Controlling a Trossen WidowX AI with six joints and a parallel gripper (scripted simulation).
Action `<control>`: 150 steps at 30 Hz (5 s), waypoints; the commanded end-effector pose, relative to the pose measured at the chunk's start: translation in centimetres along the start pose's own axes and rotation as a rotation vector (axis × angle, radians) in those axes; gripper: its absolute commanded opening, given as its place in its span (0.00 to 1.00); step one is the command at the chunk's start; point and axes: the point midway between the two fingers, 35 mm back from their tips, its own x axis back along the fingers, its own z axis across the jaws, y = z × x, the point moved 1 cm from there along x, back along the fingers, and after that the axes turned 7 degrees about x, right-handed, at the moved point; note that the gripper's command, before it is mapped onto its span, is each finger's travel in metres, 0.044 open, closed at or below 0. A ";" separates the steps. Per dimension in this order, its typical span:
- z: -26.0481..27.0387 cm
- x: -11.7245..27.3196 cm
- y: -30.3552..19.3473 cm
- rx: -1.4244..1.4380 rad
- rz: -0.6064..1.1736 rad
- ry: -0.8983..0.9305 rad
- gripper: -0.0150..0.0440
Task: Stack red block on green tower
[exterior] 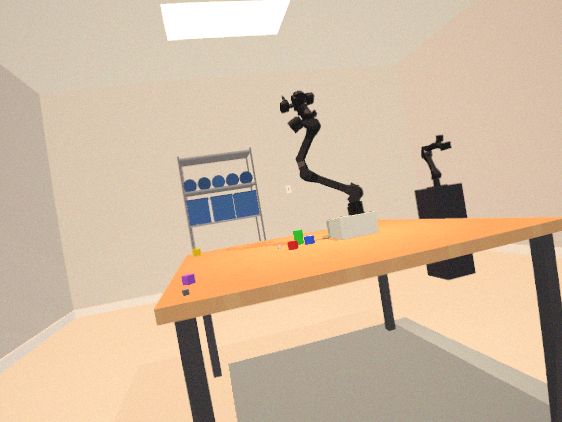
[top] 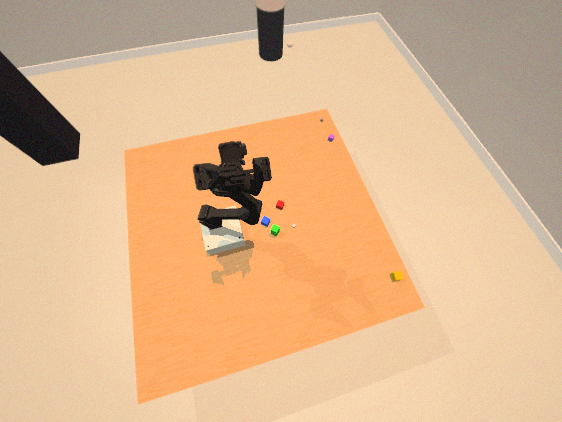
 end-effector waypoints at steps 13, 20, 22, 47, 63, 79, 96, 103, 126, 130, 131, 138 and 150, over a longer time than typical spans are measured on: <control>-18.9 5.7 6.8 0.432 -0.186 -0.589 1.00; -23.6 11.0 12.3 0.625 -0.281 -0.842 1.00; -24.4 12.8 14.1 0.681 -0.312 -0.913 1.00; -13.5 34.7 31.8 1.319 -0.840 -1.691 1.00; 0.6 43.9 33.1 1.472 -1.237 -2.009 1.00; 20.6 51.8 24.8 1.378 -1.962 -2.370 1.00; 32.7 55.9 5.0 0.601 -2.798 -2.402 1.00; 33.5 56.8 -4.3 0.112 -3.051 -2.201 1.00; 34.9 61.2 -9.5 -0.065 -3.106 -2.107 1.00; 34.9 61.2 -9.5 -0.065 -3.106 -2.107 1.00; 34.9 61.3 -9.5 -0.065 -3.106 -2.107 1.00; 35.2 62.0 -9.9 -0.065 -3.106 -2.107 1.00; 35.8 63.6 -10.9 -0.065 -3.106 -2.107 1.00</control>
